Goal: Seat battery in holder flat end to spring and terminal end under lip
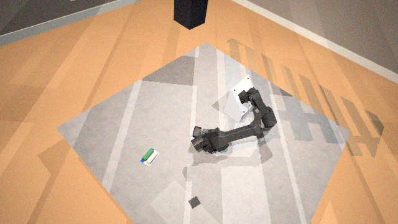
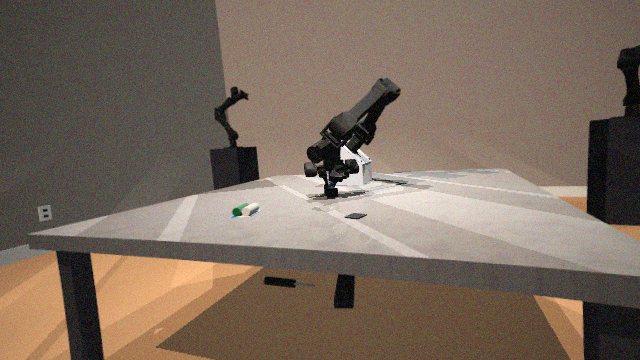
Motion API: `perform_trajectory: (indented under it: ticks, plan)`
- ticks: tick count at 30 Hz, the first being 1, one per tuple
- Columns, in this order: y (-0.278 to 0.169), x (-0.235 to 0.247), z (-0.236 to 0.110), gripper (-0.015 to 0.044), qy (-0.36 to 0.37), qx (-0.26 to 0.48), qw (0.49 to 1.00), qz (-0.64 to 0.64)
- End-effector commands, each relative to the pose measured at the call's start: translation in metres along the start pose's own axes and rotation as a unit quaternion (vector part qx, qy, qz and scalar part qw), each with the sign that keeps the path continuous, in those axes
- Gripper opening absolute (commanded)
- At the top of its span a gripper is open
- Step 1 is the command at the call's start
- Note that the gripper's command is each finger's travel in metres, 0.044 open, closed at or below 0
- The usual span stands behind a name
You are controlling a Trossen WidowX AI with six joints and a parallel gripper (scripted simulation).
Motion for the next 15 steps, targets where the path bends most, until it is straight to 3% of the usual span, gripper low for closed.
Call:
perform_trajectory:
  ticks: [1,15]
  plan:
    - [0.0017,-0.0023,-0.0001,0.0081,0.0,0.003,1.0,0.004]
    - [0.0111,-0.0029,-0.0037,0.0081,0.002,0.004,1.0,0.003]
Point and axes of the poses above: the point midway between the two fingers, 35 mm back from their tips, its own z axis out along the fingers, its own x axis across the jaws, y = z × x, the point moved 5 cm from there along -z, back along the fingers, and after that the axes turned 2 degrees about -z, right-handed, at the moved point
